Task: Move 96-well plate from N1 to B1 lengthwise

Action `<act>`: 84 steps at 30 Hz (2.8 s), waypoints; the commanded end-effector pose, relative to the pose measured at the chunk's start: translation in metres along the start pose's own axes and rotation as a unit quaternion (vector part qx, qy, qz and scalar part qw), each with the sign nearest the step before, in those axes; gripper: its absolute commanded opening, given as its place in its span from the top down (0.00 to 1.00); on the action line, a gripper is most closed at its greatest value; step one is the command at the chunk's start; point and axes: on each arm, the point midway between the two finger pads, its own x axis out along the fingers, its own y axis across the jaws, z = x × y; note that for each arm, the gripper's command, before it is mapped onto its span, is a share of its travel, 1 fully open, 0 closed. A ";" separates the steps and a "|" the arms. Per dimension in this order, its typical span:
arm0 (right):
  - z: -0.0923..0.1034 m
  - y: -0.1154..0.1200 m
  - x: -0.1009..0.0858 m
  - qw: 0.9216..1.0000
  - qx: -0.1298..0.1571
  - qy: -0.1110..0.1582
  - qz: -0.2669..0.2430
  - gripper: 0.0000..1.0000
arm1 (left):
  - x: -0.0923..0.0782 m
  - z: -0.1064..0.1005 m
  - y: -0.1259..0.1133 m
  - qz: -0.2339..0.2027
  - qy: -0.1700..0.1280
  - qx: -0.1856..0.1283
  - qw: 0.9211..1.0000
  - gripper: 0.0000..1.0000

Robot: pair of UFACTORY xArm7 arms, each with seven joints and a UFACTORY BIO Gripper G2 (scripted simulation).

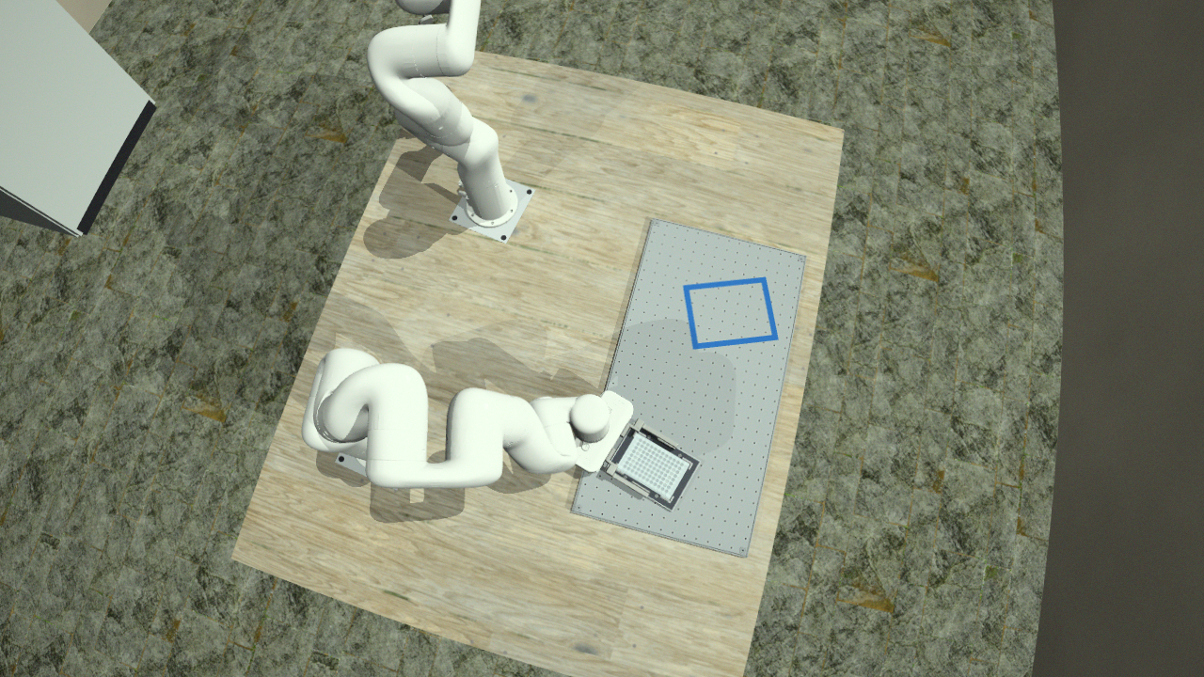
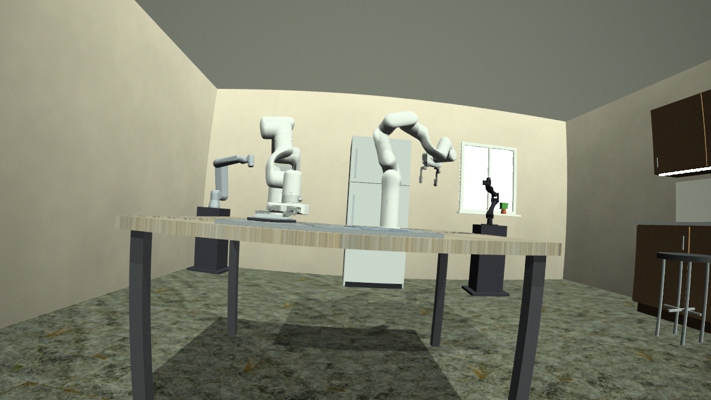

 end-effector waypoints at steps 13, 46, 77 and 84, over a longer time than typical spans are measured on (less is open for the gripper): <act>0.002 0.001 0.001 1.000 0.001 -0.002 0.000 1.00 | -0.001 0.000 0.001 0.001 -0.001 0.000 1.000 0.00; 0.002 0.001 0.001 1.000 0.001 -0.002 0.000 1.00 | -0.001 0.000 0.001 0.001 -0.001 0.000 1.000 0.00; 0.013 0.001 0.001 1.000 0.001 -0.002 0.000 1.00 | -0.001 0.000 0.001 0.001 -0.001 0.000 1.000 0.00; 0.018 0.001 0.001 1.000 0.001 -0.002 0.000 1.00 | -0.001 0.000 0.001 0.001 -0.001 0.000 1.000 0.00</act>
